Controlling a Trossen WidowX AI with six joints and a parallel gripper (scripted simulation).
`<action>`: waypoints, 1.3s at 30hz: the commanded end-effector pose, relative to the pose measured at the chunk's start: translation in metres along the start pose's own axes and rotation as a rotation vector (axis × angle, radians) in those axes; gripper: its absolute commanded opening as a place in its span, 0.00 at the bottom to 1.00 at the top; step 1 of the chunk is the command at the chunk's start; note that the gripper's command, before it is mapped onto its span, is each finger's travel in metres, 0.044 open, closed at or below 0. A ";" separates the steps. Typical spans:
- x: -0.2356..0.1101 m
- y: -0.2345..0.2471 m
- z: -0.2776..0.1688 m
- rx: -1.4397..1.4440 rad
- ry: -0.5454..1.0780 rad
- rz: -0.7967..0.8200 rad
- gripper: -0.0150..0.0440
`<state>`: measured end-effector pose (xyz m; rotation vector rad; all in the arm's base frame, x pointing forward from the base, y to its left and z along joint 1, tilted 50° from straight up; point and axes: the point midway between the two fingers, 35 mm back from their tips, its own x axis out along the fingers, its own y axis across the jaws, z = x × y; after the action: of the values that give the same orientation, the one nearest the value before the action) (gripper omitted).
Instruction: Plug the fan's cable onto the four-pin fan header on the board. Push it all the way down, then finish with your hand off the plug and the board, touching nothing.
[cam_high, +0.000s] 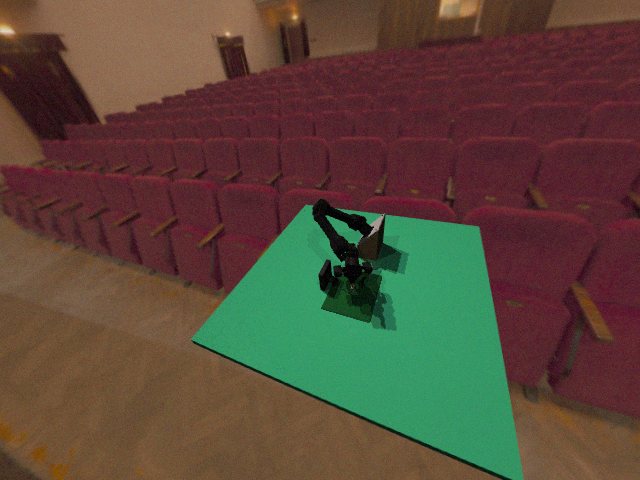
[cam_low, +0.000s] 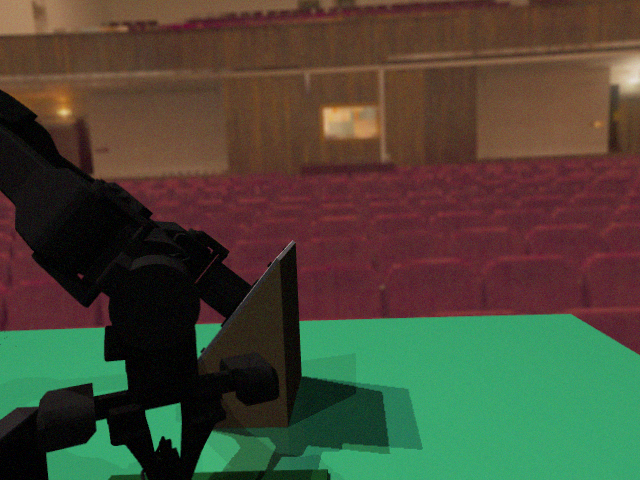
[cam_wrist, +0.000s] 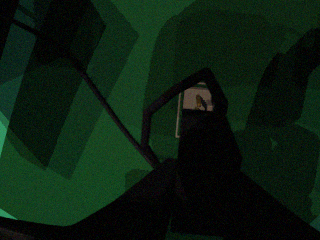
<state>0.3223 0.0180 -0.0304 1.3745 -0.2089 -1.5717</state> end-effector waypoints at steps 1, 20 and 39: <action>-0.001 0.001 -0.002 0.001 0.000 0.004 0.25; 0.021 0.001 -0.001 -0.008 0.000 0.005 0.25; 0.024 0.001 -0.001 -0.010 0.000 0.005 0.25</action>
<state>0.3270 0.0010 -0.0457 1.3691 -0.2033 -1.5707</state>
